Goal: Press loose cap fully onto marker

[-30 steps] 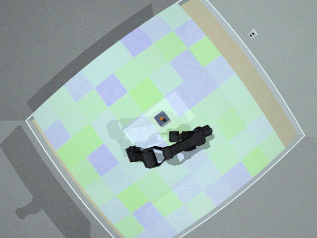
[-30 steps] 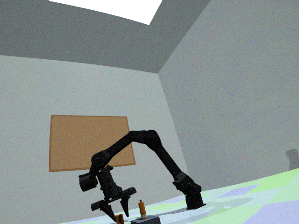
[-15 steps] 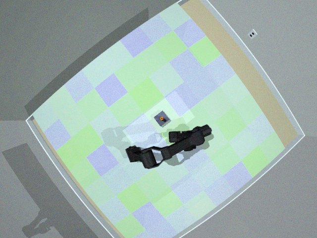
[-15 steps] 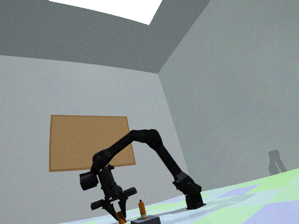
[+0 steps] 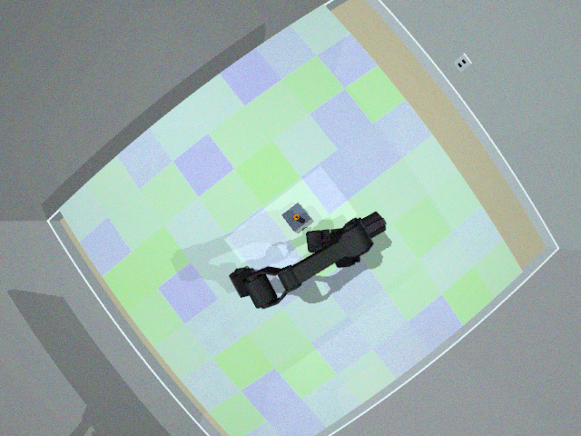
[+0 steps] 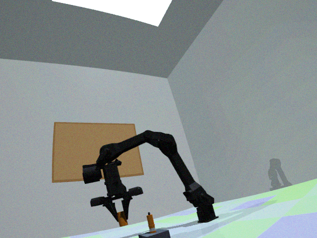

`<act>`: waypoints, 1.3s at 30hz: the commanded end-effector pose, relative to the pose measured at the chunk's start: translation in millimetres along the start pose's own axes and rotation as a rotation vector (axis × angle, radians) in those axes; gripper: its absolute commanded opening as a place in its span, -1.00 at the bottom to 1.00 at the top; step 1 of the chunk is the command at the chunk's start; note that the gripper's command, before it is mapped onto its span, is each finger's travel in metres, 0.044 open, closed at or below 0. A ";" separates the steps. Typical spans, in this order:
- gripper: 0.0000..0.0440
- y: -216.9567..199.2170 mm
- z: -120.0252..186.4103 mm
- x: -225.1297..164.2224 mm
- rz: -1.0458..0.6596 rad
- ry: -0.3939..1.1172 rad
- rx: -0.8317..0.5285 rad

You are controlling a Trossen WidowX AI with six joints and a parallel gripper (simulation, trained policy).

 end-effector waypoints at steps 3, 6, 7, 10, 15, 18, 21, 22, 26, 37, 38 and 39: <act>-0.66 -12.6 17.1 -16.6 0.012 0.016 0.012; -0.68 -22.3 24.8 -26.3 0.023 0.019 0.009; -0.68 -25.7 27.1 -29.4 0.027 0.019 0.008; -0.71 -36.7 32.9 -38.7 0.040 0.020 0.001; -0.76 -56.2 40.4 -53.0 0.063 0.018 -0.012; -0.79 -67.9 44.1 -60.4 0.078 0.016 -0.019; -0.82 -78.7 47.1 -66.2 0.091 0.012 -0.025; -0.83 -82.0 47.9 -67.7 0.094 0.011 -0.027; -0.87 -92.3 49.7 -71.6 0.106 0.005 -0.034; -0.98 -104.7 43.4 -75.6 0.115 -0.009 -0.047; -0.98 -105.1 41.9 -75.9 0.115 -0.011 -0.048; -0.99 -105.5 40.5 -76.2 0.115 -0.012 -0.049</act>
Point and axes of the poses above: the point midway between the two fingers, 35 mm back from their tips, its own z axis back along the fingers, its own y axis across the jaws, x = y × z, the point moved 4 cm from there along z, back along the fingers
